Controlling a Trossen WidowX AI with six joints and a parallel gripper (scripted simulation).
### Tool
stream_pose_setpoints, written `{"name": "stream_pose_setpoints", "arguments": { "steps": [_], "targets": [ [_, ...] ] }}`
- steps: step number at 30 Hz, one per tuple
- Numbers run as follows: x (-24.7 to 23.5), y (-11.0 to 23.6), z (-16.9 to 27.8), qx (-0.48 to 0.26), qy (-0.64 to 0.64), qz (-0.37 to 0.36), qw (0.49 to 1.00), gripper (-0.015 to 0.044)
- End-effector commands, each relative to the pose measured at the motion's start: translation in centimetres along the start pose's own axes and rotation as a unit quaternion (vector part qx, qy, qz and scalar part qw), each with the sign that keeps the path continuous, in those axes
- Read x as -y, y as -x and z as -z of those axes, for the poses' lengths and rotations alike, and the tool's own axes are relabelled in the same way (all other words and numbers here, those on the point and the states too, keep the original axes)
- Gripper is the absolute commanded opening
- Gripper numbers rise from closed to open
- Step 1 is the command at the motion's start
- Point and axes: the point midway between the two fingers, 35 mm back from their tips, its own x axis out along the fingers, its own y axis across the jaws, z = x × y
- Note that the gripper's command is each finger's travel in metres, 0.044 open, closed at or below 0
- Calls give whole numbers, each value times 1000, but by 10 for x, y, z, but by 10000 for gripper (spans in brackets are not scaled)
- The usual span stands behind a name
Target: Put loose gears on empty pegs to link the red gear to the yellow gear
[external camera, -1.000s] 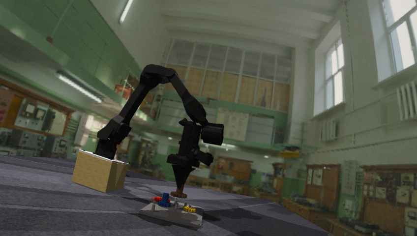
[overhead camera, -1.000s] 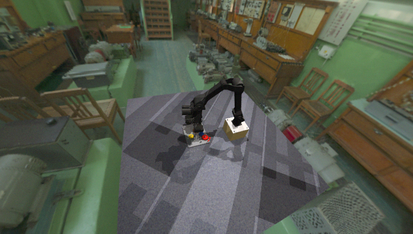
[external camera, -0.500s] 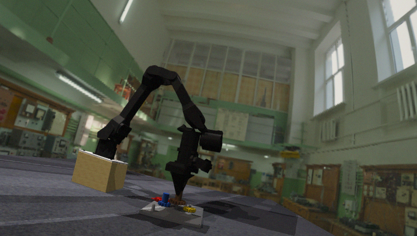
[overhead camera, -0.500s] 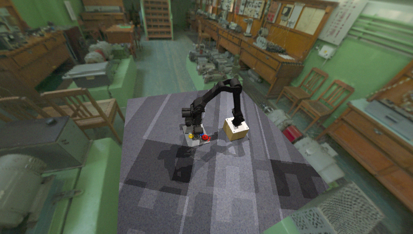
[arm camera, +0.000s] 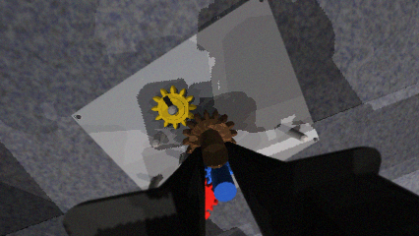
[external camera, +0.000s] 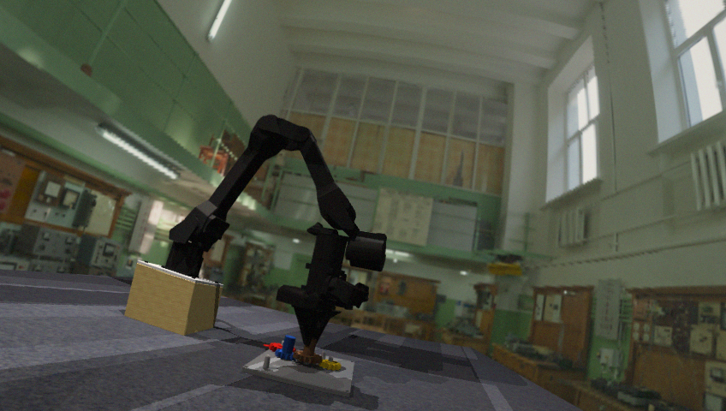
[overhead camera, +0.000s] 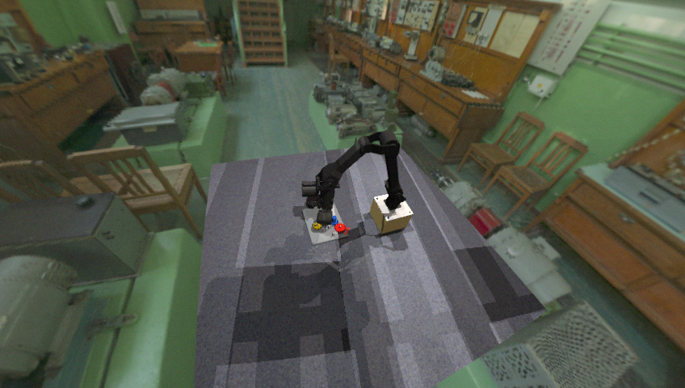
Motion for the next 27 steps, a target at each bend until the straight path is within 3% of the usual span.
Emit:
{"name": "stream_pose_setpoints", "arguments": {
  "steps": [1,18,27],
  "targets": [
    [0,-1,-1,1,0,-1,1000,0],
    [0,-2,0,1,167,-1,986,0],
    [-1,-5,-1,1,158,-1,987,0]
  ]
}}
